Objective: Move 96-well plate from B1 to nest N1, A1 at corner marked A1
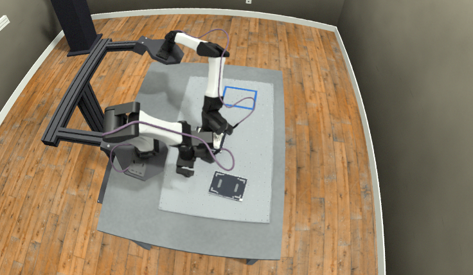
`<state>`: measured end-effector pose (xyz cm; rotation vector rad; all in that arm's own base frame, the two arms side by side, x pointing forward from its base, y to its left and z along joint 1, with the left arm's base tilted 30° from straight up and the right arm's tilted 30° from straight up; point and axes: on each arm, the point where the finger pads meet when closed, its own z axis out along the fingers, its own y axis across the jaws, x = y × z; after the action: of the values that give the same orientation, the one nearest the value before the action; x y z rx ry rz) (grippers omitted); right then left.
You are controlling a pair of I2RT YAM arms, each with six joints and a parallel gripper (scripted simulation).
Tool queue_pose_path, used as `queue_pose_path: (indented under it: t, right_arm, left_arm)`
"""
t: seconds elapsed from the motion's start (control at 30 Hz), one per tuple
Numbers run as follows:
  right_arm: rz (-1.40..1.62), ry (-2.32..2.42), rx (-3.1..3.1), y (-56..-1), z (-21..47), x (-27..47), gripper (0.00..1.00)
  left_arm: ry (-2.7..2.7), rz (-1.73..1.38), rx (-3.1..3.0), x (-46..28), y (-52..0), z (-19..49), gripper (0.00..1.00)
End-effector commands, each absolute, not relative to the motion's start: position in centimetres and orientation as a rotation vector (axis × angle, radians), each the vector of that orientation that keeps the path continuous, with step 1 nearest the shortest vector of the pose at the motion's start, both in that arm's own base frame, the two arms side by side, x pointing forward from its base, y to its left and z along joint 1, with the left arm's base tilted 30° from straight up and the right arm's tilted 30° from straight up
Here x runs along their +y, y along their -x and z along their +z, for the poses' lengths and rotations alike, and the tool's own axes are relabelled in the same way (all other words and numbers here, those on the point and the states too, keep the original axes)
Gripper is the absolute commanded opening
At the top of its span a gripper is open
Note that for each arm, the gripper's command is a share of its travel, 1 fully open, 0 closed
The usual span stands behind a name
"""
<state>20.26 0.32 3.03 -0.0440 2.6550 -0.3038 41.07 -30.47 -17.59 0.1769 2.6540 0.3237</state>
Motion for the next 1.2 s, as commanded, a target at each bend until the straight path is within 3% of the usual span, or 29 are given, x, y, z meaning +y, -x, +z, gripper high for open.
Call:
queue_pose_path:
  t: [0.0, 0.03, 1.17]
  right_arm:
    - [-0.293, 0.053, 2.650, -20.42, 3.14, 0.42, 1.00]
    - [-0.293, 0.053, 2.650, -20.42, 3.14, 0.42, 1.00]
    - [-0.293, 0.053, 2.650, -20.42, 3.14, 0.42, 1.00]
  left_arm:
    - [-0.172, 0.308, 2.647, -30.77, -41.33, -17.06, 0.00]
    - [-0.172, 0.308, 2.647, -30.77, -41.33, -17.06, 1.00]
    - [-0.172, 0.308, 2.647, -30.77, -41.30, -17.08, 1.00]
